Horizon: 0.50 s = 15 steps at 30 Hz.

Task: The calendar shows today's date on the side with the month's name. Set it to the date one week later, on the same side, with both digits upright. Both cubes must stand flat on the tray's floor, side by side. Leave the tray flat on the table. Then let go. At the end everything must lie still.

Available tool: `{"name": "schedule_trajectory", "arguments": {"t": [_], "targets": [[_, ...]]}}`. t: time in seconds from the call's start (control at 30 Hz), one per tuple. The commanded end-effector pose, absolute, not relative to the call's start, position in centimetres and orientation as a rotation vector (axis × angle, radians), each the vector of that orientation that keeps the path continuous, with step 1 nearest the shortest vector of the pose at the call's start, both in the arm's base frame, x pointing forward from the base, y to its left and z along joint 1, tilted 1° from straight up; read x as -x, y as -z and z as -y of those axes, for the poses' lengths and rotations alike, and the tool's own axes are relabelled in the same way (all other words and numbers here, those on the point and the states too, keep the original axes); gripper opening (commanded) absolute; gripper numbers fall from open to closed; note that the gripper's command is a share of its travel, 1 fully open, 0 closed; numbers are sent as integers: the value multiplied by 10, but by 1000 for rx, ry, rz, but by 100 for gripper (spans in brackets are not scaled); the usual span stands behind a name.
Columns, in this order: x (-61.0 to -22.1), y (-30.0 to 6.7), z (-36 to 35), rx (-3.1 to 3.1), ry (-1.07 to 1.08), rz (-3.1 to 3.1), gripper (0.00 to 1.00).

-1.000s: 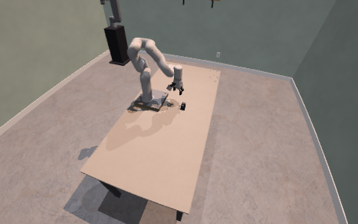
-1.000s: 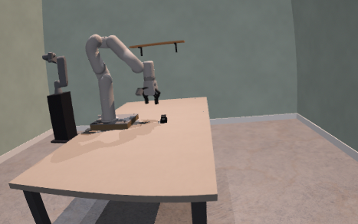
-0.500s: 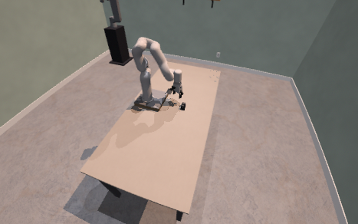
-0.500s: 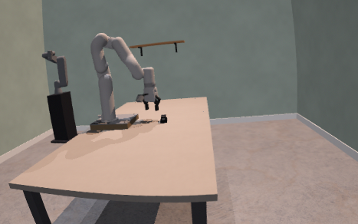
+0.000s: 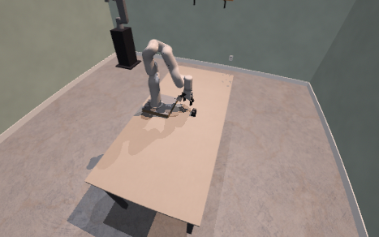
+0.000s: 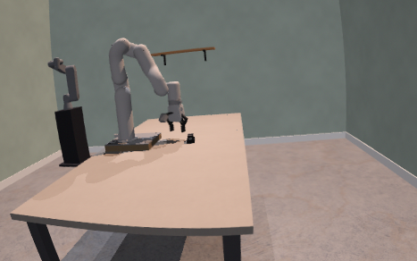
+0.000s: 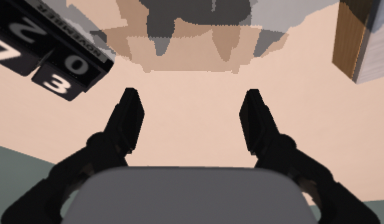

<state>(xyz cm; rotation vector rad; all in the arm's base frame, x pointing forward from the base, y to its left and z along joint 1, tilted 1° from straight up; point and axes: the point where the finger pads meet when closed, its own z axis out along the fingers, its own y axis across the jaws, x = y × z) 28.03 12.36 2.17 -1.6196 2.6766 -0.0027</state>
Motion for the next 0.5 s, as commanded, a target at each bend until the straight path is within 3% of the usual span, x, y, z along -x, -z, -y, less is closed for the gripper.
{"name": "schedule_trajectory", "arguments": {"t": [0.0, 0.47], "targets": [[-282, -11, -124, 1618, 3, -2674, 100], [-282, -9, -124, 1618, 3, -2674, 100]]}}
